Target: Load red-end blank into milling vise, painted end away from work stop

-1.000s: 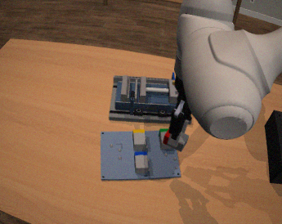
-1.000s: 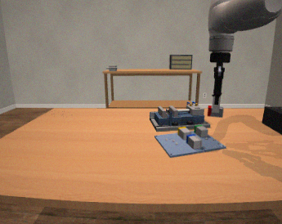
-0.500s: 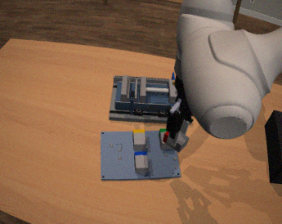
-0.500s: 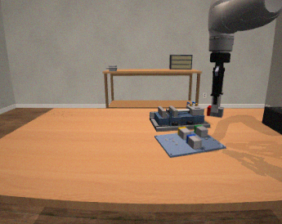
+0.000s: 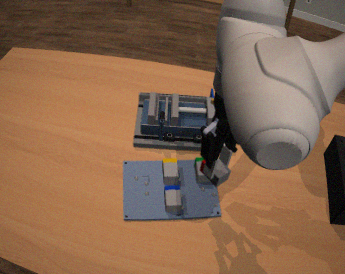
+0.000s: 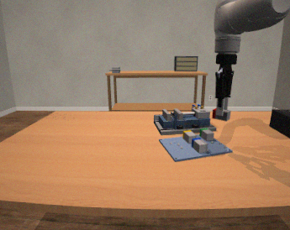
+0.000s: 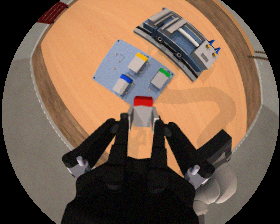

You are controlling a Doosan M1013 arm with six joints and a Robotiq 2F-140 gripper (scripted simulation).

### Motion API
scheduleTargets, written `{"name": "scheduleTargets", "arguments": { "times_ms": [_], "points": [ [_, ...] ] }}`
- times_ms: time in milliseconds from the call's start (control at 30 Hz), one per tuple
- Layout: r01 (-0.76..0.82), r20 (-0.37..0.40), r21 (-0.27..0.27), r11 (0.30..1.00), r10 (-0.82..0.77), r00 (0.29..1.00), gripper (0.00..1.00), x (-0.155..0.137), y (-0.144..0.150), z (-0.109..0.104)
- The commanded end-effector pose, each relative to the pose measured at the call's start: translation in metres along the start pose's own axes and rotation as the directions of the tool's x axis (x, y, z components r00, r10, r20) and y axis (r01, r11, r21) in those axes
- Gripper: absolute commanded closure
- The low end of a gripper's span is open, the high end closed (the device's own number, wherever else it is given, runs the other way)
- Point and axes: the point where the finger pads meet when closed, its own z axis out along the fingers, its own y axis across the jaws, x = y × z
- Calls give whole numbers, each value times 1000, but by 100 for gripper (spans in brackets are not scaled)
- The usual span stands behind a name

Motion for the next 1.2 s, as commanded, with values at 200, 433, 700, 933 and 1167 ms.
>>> {"name": "scheduleTargets", "arguments": {
  "times_ms": [200, 433, 700, 933, 1167],
  "points": [
    [-126, -1, 0, 992, 126, 992, 100, 0, 0, 0],
    [-216, -1, 0, 976, 216, 976, 100, 0, 0, 0],
    [-305, -1, 0, 952, 305, 952, 100, 0, 0, 0],
    [-406, -2, 0, 914, 406, 914, 100, 0, 0, 0],
    [-461, -1, 0, 887, 461, 887, 100, 0, 0, 0]
  ]
}}
